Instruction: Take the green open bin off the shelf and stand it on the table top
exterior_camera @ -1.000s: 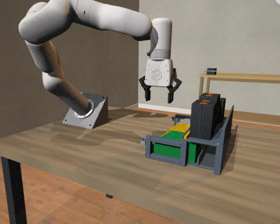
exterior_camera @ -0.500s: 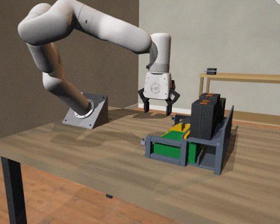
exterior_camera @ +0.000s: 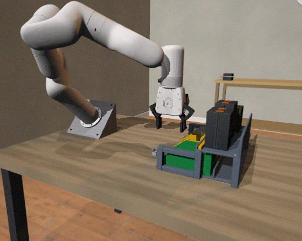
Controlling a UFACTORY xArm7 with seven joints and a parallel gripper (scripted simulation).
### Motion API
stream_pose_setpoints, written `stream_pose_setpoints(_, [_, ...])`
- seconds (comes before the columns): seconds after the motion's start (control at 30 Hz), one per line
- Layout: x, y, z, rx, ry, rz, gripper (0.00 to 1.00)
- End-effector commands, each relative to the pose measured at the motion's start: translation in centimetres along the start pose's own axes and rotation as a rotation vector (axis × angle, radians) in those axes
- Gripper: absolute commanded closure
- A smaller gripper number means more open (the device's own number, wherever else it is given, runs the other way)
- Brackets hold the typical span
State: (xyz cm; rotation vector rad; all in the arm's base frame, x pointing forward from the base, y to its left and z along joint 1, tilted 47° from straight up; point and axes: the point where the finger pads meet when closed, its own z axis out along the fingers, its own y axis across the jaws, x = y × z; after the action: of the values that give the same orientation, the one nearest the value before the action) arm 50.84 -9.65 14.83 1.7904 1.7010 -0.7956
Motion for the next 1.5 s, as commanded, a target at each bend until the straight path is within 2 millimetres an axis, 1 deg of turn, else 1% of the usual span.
stream_pose_setpoints(0.0, [0.0, 0.2, 1.9, -0.003, 0.0, 0.001, 0.0])
stream_pose_setpoints(0.33, [0.0, 0.2, 1.9, -0.003, 0.0, 0.001, 0.0])
stream_pose_setpoints(0.5, [-0.1, 0.1, 1.0, -0.003, 0.0, 0.001, 0.0])
stream_pose_setpoints(0.9, [-0.1, 0.1, 1.0, -0.003, 0.0, 0.001, 0.0])
stream_pose_setpoints(1.07, [0.0, 0.2, 0.4, -0.003, 0.0, 0.001, 0.0])
stream_pose_setpoints(1.47, [0.0, 0.2, 0.4, -0.003, 0.0, 0.001, 0.0])
